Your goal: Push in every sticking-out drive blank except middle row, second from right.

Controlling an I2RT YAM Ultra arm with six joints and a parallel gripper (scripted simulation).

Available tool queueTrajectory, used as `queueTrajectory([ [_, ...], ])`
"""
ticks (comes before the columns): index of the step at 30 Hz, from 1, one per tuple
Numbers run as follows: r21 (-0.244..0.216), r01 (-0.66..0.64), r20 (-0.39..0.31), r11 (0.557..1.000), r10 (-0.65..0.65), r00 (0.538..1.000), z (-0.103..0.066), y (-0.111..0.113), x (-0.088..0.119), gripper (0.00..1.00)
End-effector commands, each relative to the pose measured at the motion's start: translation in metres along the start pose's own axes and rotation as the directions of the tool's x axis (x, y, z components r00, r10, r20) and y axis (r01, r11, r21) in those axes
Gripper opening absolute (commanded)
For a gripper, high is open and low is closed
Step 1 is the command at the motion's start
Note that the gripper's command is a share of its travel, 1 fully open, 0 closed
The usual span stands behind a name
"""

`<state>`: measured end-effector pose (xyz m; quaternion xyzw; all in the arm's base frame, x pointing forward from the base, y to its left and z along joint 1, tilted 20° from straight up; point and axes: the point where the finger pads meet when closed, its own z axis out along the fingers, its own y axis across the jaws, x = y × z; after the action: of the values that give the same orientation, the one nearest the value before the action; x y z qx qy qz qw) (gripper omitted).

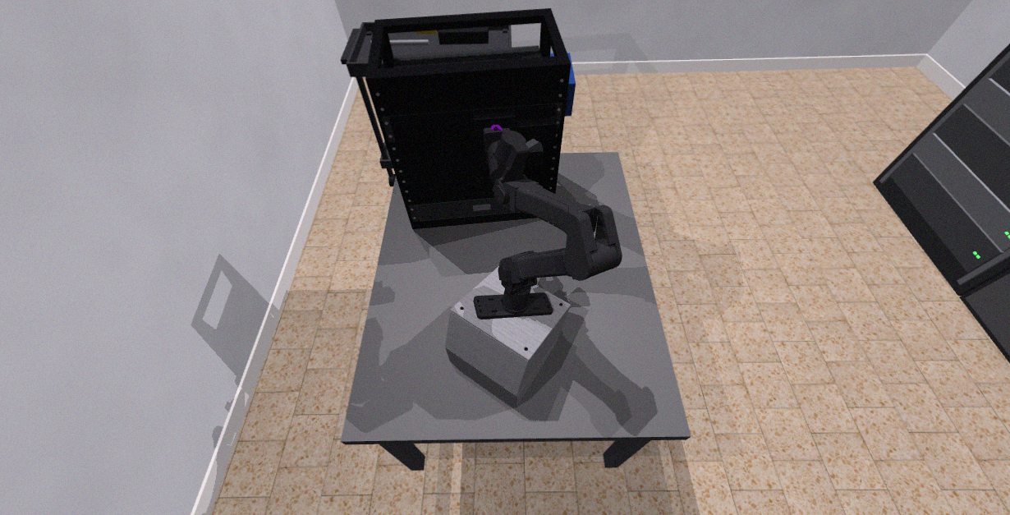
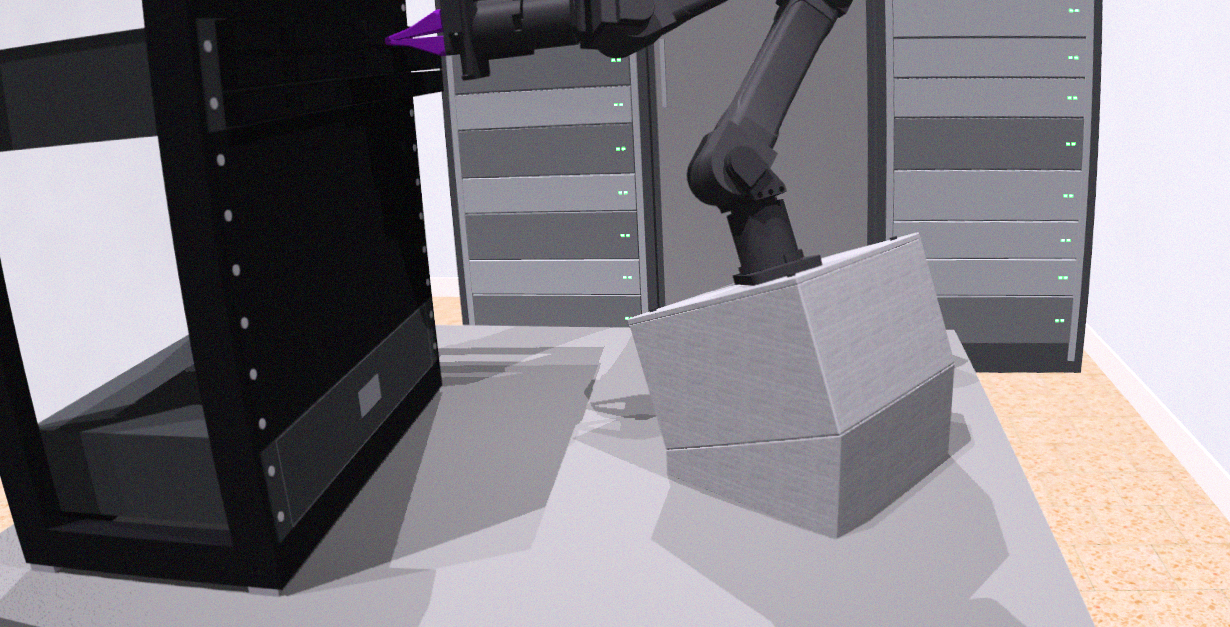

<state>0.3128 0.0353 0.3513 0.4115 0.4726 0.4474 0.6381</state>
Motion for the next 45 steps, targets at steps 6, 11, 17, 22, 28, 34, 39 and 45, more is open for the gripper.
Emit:
queueTrajectory([
  [6,-0.064,-0.025,-0.003,0.998,0.025,1.0,0.009,0.028,-0.003,0.0],
  [11,-0.064,-0.027,-0.003,0.998,0.027,1.0,0.017,0.035,-0.004,0.0],
  [17,-0.064,-0.025,-0.005,0.998,0.025,1.0,0.018,0.035,-0.003,0.0],
  [22,-0.065,-0.025,-0.005,0.998,0.025,1.0,0.018,0.035,-0.003,0.0],
  [28,-0.065,-0.025,-0.005,0.998,0.025,1.0,0.018,0.035,-0.003,0.0],
  [34,-0.065,-0.025,-0.005,0.998,0.025,1.0,0.018,0.036,-0.003,0.0],
  [39,-0.064,-0.025,-0.003,0.998,0.025,1.0,0.02,0.038,-0.004,0.0],
  [45,-0.065,-0.026,-0.008,0.998,0.026,1.0,0.023,0.044,-0.002,0.0],
])
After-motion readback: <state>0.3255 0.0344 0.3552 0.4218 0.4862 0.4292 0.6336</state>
